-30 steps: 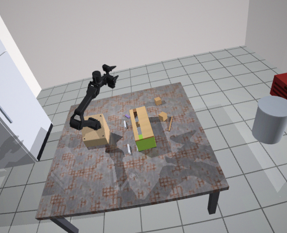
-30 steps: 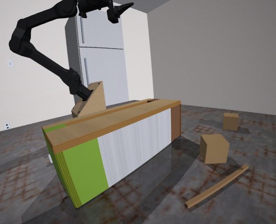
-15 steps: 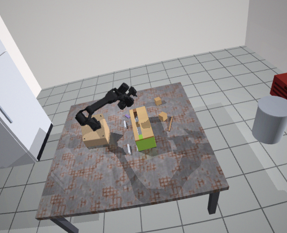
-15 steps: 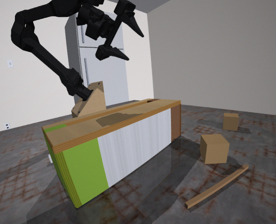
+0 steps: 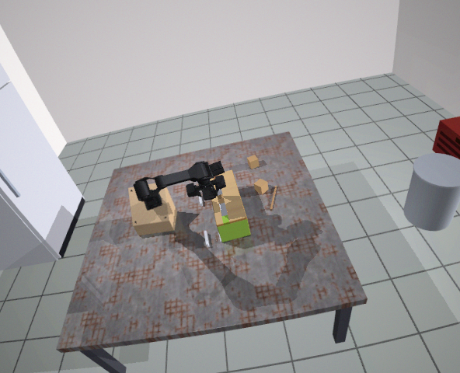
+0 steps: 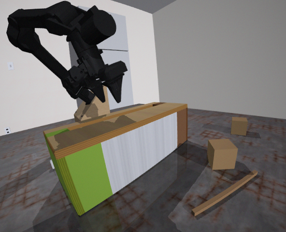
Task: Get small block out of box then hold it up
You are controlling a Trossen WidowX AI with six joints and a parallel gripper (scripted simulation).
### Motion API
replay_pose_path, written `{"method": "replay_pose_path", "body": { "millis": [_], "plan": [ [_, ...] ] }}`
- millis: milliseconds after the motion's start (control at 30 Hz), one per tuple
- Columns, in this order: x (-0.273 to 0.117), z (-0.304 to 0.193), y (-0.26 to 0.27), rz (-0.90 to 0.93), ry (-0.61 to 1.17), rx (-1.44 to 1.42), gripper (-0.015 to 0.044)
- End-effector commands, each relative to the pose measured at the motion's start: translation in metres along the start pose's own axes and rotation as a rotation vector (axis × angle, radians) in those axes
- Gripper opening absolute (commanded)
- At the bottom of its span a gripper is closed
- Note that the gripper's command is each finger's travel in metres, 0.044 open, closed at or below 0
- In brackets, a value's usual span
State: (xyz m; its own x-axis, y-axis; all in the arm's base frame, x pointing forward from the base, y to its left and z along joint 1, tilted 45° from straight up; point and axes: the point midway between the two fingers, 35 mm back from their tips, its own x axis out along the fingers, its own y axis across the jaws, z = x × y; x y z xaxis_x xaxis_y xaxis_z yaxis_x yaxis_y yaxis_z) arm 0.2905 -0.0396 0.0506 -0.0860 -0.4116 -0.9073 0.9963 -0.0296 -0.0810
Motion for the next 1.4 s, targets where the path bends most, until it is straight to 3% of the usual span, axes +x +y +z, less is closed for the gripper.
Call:
{"method": "replay_pose_path", "body": {
  "millis": [0, 1367],
  "plan": [
    [0.002, 0.003, 0.0, -0.011, -0.007, 0.009, 0.04],
    [0.061, 0.034, 0.003, -0.011, -0.009, 0.009, 0.04]
  ]
}}
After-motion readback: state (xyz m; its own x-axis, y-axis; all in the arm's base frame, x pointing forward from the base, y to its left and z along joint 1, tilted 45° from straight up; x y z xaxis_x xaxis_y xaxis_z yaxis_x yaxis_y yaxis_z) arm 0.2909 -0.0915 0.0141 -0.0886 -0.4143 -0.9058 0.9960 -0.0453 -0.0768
